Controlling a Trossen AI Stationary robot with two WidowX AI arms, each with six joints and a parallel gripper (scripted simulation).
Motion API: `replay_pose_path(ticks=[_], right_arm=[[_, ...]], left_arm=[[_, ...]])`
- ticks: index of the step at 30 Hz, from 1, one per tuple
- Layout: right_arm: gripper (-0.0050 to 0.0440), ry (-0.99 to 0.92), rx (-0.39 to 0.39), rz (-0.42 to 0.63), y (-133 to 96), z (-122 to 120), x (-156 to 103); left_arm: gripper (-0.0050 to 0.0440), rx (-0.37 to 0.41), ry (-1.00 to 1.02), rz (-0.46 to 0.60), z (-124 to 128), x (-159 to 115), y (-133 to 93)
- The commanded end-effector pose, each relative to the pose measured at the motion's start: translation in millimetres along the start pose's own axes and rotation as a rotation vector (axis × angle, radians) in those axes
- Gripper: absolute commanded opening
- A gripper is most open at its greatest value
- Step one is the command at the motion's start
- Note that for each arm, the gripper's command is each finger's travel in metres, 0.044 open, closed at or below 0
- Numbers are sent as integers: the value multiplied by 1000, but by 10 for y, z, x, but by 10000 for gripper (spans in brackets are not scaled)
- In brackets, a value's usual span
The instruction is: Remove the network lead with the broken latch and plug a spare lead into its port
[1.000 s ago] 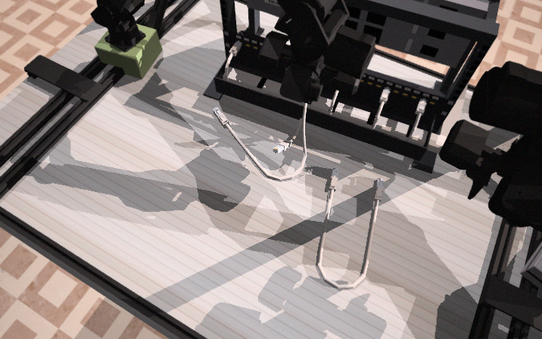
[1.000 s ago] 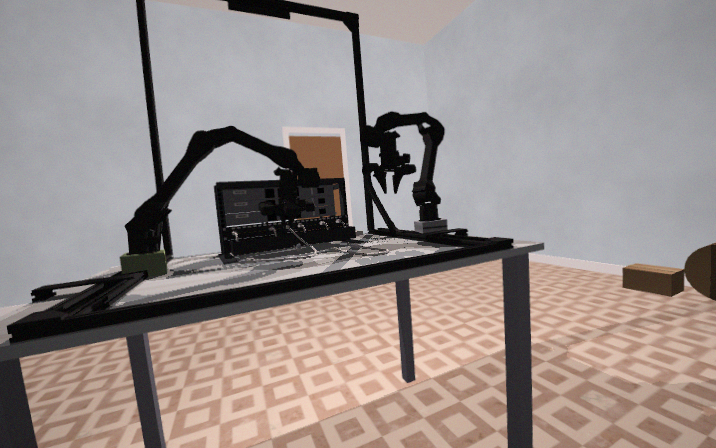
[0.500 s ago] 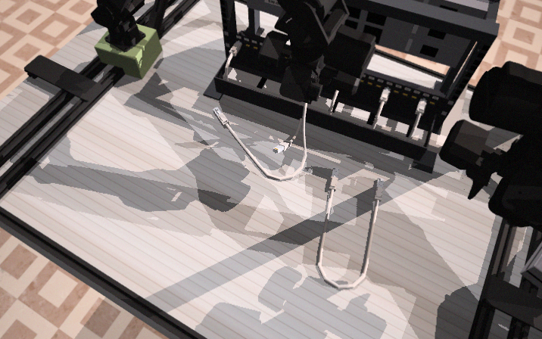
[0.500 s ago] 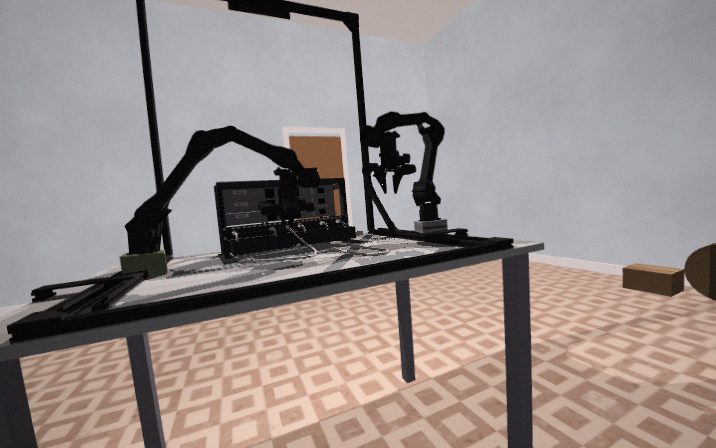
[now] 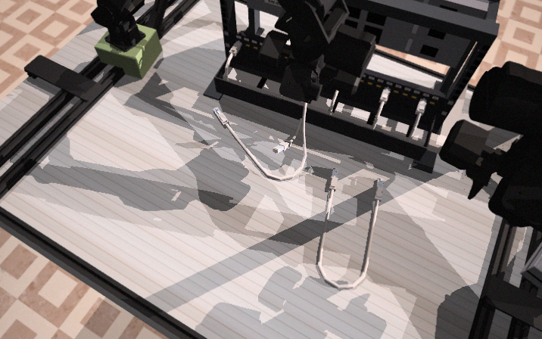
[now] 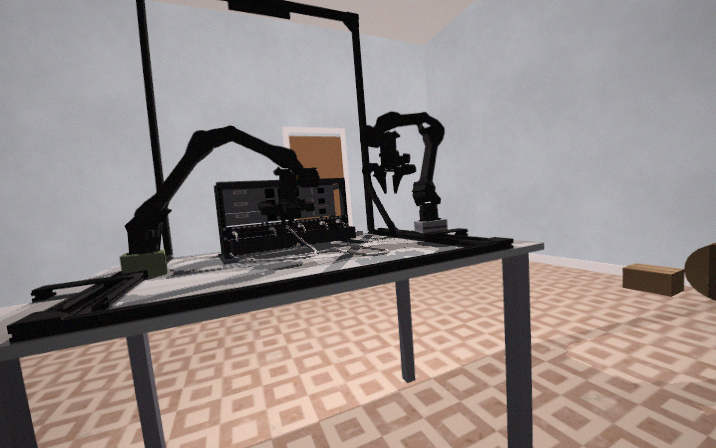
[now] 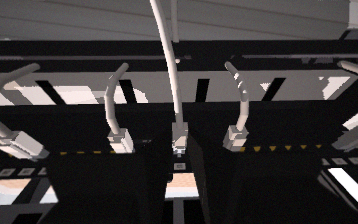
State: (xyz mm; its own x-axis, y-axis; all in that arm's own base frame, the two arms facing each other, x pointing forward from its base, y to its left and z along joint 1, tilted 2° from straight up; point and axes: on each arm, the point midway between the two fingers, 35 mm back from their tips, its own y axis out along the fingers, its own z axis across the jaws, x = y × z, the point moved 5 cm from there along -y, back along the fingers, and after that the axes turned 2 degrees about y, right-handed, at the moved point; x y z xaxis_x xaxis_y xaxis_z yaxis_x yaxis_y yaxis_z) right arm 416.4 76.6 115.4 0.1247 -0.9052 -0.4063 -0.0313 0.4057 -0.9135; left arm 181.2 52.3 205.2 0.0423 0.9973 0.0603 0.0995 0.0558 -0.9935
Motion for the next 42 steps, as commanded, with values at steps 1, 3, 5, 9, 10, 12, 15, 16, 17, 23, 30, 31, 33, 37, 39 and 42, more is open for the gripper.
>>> replay_pose_path(ticks=[1,3,5,9,10,12,15,16,17,23,30,31,33,37,39,42], right_arm=[[54,-27,-6,22,66,2,-150],[54,-27,-6,22,66,2,-150],[54,-27,-6,22,66,2,-150],[54,-27,-6,22,66,2,-150],[54,-27,-6,22,66,2,-150],[54,-27,-6,22,82,1,-187],[54,-27,-6,22,82,1,-187],[54,-27,-6,22,82,1,-187],[54,-27,-6,22,82,1,-187],[54,-27,-6,22,82,1,-187],[54,-27,-6,22,98,3,-224],[54,-27,-6,22,98,3,-224],[54,-27,-6,22,98,3,-224],[54,-27,-6,22,98,3,-224],[54,-27,-6,22,98,3,-224],[54,-27,-6,22,98,3,-224]], left_arm=[[176,0,0,0,0,0,0],[176,0,0,0,0,0,0],[176,0,0,0,0,0,0],[176,0,0,0,0,0,0],[176,0,0,0,0,0,0],[176,0,0,0,0,0,0],[176,0,0,0,0,0,0],[176,0,0,0,0,0,0],[176,0,0,0,0,0,0],[176,0,0,0,0,0,0],[176,0,0,0,0,0,0],[176,0,0,0,0,0,0],[176,0,0,0,0,0,0],[176,0,0,0,0,0,0],[176,0,0,0,0,0,0],[176,0,0,0,0,0,0]])
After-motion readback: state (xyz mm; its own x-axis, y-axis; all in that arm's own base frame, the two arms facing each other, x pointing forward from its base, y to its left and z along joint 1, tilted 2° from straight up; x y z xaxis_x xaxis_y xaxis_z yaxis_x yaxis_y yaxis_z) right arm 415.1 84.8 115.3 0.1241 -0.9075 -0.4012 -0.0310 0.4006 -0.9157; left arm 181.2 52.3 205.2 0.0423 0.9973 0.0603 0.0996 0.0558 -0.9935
